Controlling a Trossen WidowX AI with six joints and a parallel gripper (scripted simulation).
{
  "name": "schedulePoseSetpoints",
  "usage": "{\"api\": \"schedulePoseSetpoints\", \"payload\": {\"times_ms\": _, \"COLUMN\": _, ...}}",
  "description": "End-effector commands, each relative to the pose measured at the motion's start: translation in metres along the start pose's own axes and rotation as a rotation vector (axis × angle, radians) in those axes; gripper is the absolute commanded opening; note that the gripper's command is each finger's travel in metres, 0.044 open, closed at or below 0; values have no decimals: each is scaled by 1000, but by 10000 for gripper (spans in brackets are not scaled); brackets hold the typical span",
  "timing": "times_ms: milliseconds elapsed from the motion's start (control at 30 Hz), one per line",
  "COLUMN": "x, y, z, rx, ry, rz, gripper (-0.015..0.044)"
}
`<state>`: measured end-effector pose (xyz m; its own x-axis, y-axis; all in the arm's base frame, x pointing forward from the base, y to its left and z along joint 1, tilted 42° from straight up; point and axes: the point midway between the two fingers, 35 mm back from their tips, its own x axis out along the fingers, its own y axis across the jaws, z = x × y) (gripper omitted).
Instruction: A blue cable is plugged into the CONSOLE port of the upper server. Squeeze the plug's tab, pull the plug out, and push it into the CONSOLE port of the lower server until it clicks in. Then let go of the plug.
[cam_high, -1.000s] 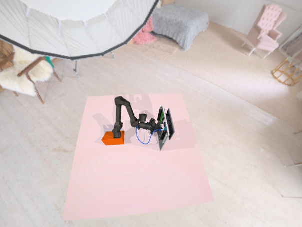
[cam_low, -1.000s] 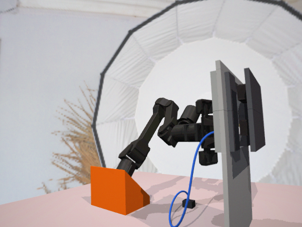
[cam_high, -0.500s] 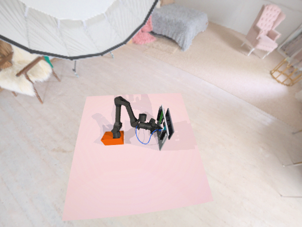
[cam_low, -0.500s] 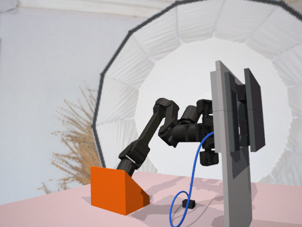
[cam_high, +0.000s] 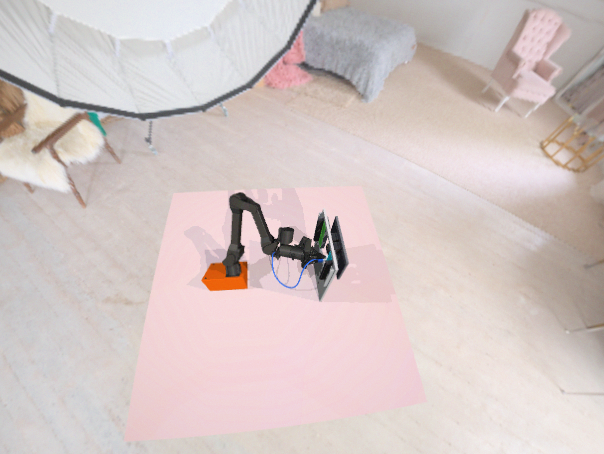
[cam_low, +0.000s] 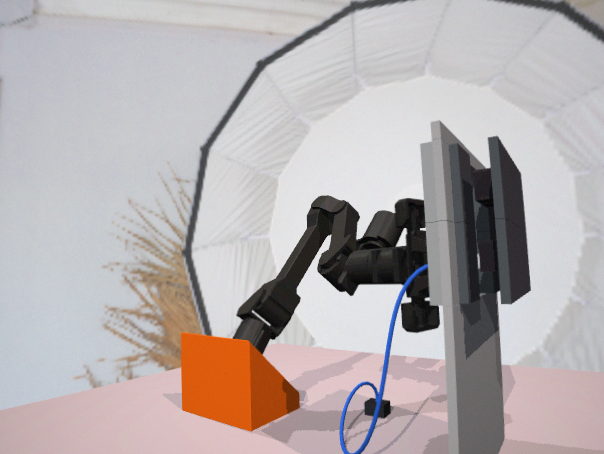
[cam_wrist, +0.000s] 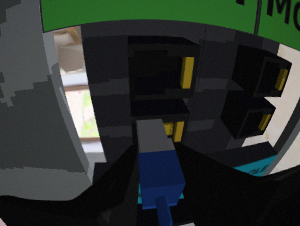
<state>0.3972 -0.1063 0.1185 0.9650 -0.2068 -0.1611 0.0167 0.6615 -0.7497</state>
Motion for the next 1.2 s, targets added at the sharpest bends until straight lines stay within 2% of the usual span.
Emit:
{"api": "schedulePoseSetpoints", "payload": {"times_ms": 0, "x": 2, "y": -2, "z": 1, "rx": 3, "ry": 3, "rz": -9, "gripper": 0}}
{"api": "schedulePoseSetpoints", "payload": {"times_ms": 1167, "x": 8, "y": -2, "z": 3, "rx": 3, "ry": 3, "rz": -10, "gripper": 0}}
